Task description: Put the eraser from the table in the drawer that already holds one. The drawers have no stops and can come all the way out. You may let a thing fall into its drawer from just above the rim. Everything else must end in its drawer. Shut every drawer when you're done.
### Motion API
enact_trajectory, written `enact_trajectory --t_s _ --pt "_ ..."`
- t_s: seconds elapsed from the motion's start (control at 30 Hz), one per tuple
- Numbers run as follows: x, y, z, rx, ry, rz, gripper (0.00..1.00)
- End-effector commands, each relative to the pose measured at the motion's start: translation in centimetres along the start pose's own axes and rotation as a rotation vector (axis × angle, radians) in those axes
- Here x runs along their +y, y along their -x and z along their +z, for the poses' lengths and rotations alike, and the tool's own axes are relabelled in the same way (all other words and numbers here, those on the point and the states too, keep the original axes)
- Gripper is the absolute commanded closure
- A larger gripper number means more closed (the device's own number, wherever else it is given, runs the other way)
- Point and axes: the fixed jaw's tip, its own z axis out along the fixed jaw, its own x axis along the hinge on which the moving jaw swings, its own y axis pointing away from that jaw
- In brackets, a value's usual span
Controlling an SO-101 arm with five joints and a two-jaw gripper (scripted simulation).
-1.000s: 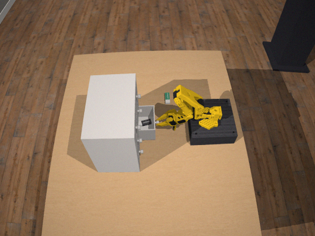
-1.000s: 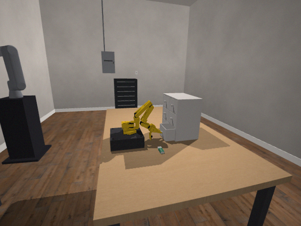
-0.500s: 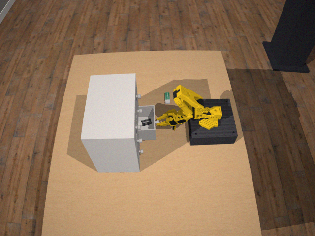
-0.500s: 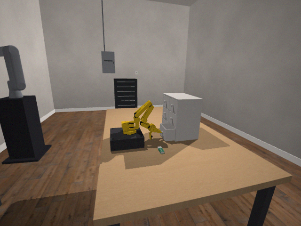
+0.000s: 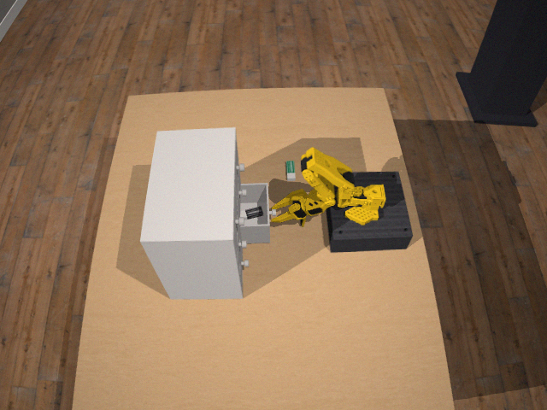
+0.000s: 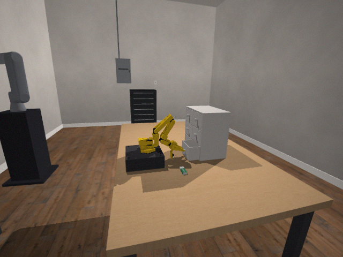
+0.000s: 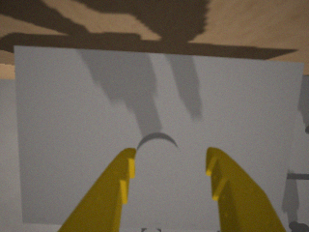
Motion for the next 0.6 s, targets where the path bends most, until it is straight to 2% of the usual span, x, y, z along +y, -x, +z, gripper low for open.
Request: enact_trajectory --t_s 0.0,0.57 --pt "0.14 0.29 -0.16 -0.011 0.006 0.013 0.79" --pt "0.30 -0.59 -0.46 0.017 0.013 0.046 0.79"
